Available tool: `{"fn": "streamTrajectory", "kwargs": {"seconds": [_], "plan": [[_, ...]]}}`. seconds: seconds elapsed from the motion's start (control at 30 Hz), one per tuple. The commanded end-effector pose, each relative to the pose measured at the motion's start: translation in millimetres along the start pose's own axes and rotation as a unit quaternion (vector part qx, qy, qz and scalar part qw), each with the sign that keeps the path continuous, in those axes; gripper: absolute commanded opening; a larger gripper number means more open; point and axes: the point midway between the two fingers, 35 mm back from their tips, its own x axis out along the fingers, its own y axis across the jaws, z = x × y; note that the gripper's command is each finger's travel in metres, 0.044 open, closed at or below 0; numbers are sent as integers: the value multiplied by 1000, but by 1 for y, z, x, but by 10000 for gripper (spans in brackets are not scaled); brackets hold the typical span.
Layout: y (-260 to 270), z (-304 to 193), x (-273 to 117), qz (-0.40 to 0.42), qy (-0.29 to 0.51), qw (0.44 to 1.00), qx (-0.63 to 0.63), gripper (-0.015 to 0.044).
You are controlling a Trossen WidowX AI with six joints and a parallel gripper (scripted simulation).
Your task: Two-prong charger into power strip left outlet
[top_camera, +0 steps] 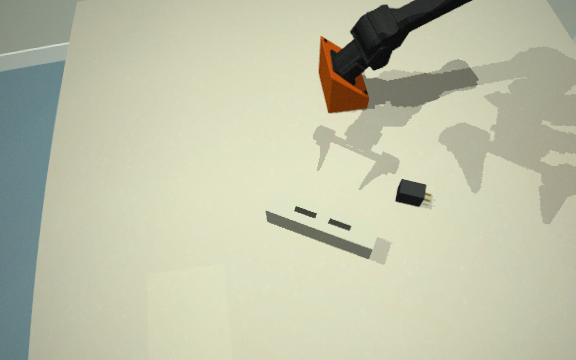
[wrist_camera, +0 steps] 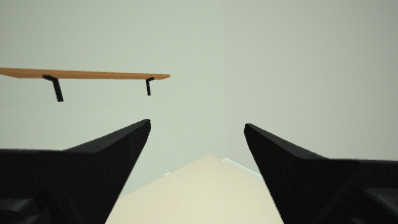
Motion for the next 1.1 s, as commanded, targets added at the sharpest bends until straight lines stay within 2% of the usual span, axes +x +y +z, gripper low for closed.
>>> {"fn": "streamTrajectory", "kwargs": {"seconds": [0.0,0.53,1.07], "plan": [[4,-18,11,8,38,999,-26,440],[32,-100,38,63,187,968,-155,440],[61,-185,38,151,319,891,-284,440]]}}
